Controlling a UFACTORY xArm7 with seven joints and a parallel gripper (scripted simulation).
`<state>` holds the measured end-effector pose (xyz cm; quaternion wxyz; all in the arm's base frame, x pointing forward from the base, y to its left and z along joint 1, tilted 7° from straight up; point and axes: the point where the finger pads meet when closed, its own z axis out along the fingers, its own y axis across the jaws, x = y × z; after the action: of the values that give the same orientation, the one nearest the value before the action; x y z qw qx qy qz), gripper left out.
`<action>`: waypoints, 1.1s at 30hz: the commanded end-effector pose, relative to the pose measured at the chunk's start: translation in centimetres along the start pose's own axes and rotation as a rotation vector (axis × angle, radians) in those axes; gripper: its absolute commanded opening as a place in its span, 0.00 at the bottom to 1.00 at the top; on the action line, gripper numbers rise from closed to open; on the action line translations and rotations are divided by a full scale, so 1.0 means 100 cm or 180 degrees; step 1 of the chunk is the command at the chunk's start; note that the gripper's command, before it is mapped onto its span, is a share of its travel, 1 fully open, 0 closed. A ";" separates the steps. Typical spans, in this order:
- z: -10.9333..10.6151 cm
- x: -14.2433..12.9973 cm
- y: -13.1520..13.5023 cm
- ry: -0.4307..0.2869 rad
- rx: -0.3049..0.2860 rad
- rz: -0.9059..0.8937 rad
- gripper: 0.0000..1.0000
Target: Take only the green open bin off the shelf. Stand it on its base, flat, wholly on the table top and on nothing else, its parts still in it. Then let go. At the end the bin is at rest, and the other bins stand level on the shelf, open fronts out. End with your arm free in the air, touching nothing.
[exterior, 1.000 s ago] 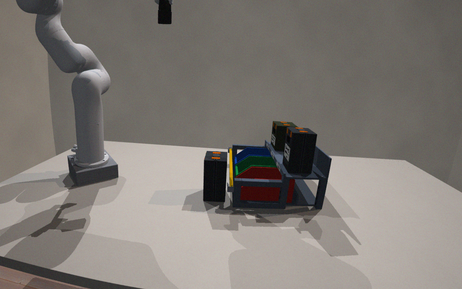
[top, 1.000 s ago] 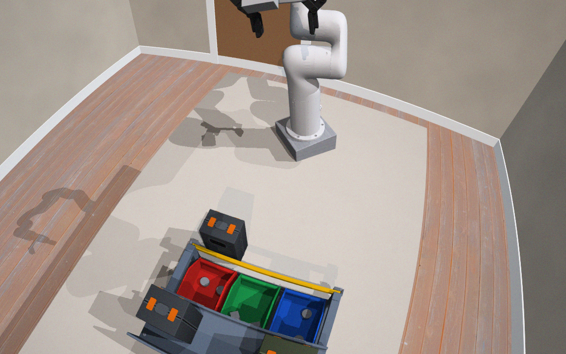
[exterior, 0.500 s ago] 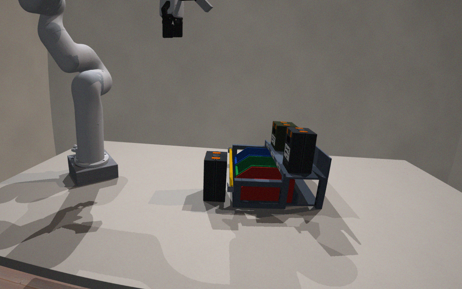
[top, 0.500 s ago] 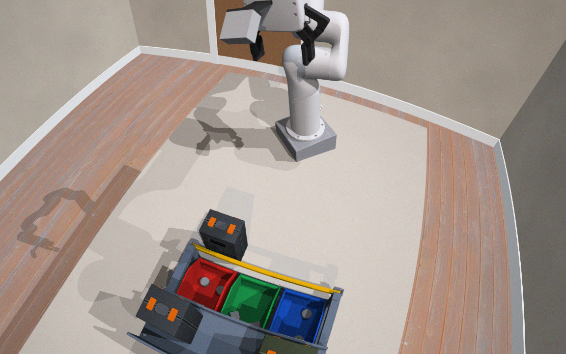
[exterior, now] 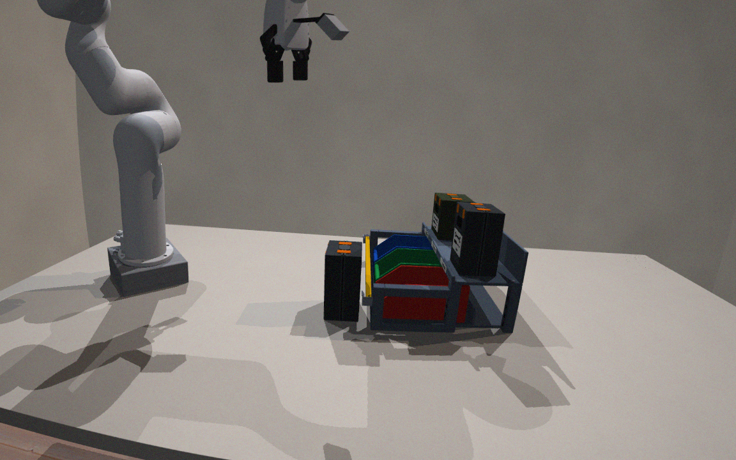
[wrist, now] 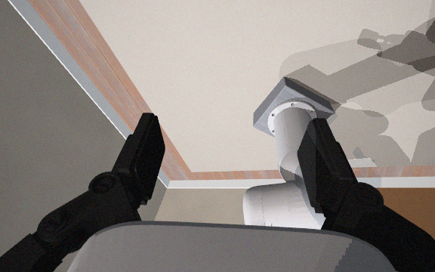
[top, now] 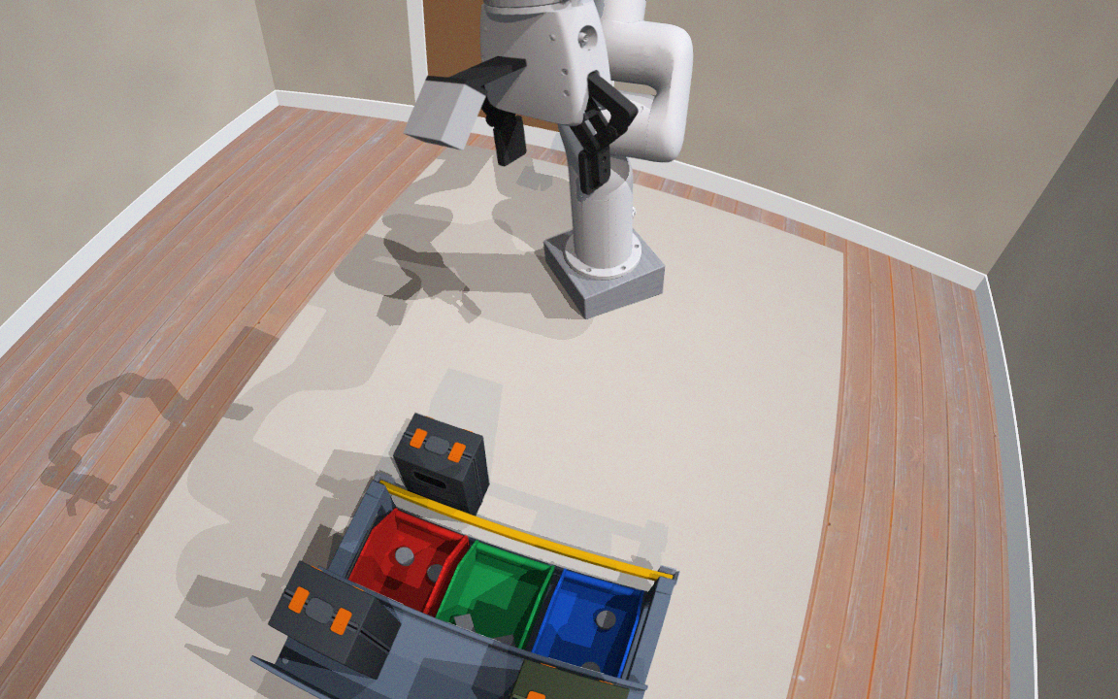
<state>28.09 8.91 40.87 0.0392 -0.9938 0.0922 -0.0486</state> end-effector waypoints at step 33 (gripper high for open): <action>0.085 0.048 -0.016 0.0154 -0.0139 0.1644 1.00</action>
<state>33.88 10.16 32.91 0.0258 -0.9373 0.3430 -0.0567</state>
